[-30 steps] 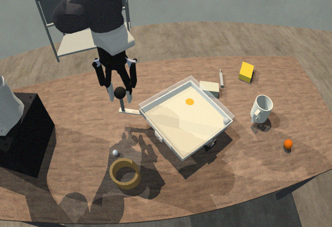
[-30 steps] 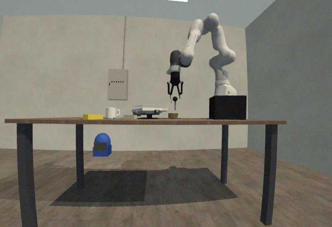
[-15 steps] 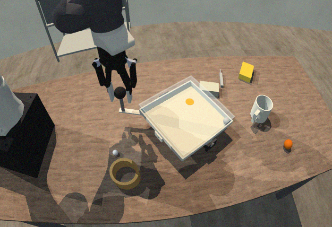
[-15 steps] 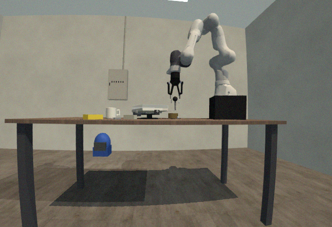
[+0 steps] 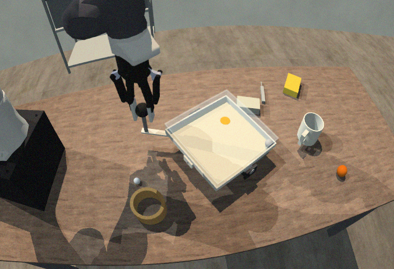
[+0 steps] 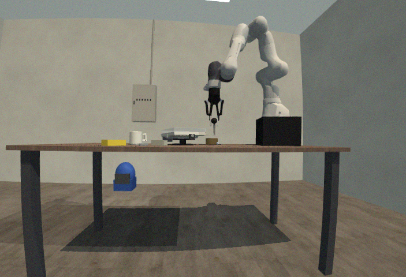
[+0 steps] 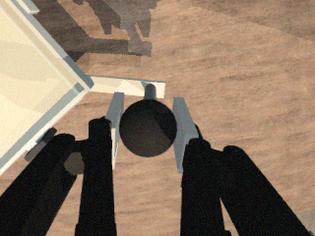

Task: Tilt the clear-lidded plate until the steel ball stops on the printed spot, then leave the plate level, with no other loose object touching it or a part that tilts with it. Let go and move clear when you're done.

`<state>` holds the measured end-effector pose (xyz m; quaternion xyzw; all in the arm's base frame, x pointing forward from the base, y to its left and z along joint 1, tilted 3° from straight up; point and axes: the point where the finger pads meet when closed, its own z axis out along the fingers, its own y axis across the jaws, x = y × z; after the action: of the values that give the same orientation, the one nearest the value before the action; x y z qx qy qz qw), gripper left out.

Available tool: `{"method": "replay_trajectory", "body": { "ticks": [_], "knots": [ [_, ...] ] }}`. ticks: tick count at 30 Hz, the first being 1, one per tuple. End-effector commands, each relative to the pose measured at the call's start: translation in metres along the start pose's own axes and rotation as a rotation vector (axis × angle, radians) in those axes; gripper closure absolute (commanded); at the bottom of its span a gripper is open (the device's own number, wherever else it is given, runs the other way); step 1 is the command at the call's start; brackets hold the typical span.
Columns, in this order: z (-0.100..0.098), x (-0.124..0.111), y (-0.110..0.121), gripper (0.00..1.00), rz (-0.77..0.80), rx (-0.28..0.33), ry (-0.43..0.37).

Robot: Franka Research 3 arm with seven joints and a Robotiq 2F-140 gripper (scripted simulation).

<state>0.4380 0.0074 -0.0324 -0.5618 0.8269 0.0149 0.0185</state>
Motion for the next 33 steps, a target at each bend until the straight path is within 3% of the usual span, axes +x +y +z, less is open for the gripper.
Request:
{"method": "replay_trajectory", "body": {
  "ticks": [1, 33],
  "knots": [
    [0.0002, 0.0000, -0.0012, 1.00, -0.001, 0.002, -0.001],
    [0.0057, 0.0007, 0.0013, 1.00, -0.001, 0.002, -0.001]
  ]
}}
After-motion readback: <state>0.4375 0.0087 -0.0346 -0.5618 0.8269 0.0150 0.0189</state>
